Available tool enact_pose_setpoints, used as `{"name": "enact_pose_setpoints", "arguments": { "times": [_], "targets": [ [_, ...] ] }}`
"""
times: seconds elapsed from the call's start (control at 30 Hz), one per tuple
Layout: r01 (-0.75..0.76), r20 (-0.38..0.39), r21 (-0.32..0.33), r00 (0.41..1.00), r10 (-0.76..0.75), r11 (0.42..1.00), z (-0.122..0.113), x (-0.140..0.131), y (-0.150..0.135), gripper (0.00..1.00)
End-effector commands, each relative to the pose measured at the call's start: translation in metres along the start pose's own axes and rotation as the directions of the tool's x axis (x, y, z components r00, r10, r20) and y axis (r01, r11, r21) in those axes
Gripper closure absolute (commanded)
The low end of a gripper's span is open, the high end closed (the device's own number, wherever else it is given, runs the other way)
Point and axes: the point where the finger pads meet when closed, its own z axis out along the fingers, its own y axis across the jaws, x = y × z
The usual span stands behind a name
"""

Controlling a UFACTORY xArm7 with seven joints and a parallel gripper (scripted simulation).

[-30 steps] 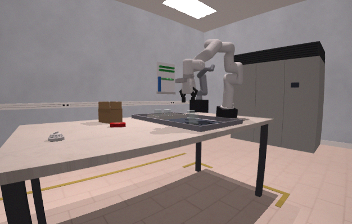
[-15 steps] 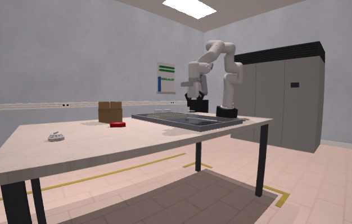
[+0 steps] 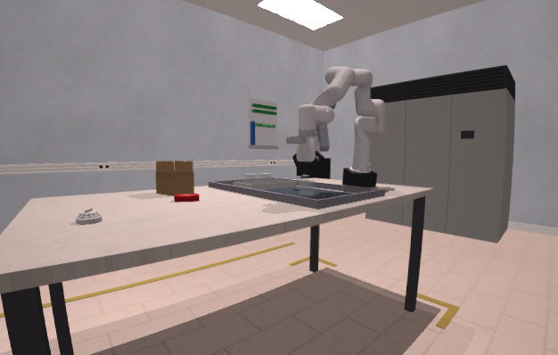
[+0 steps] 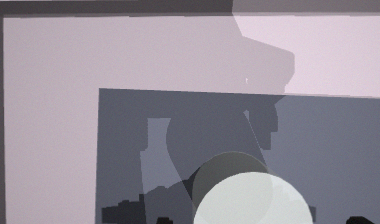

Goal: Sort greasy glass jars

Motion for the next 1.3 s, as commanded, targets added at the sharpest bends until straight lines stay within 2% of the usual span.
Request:
{"name": "enact_pose_setpoints", "arguments": {
  "times": [0.0, 0.83, 1.13, 1.17, 1.27],
  "targets": [
    [0.000, -0.004, 0.000, 1.000, 0.000, 1.000, 0.002, 0.002, 0.000, 0.00],
    [0.000, -0.004, 0.000, 1.000, 0.000, 1.000, 0.048, 0.002, 0.000, 0.00],
    [0.000, -0.004, 0.000, 1.000, 0.000, 1.000, 0.048, 0.002, 0.000, 0.00],
    [0.000, -0.004, 0.000, 1.000, 0.000, 1.000, 0.048, 0.002, 0.000, 0.09],
    [0.000, -0.004, 0.000, 1.000, 0.000, 1.000, 0.048, 0.002, 0.000, 0.09]
  ]
}}
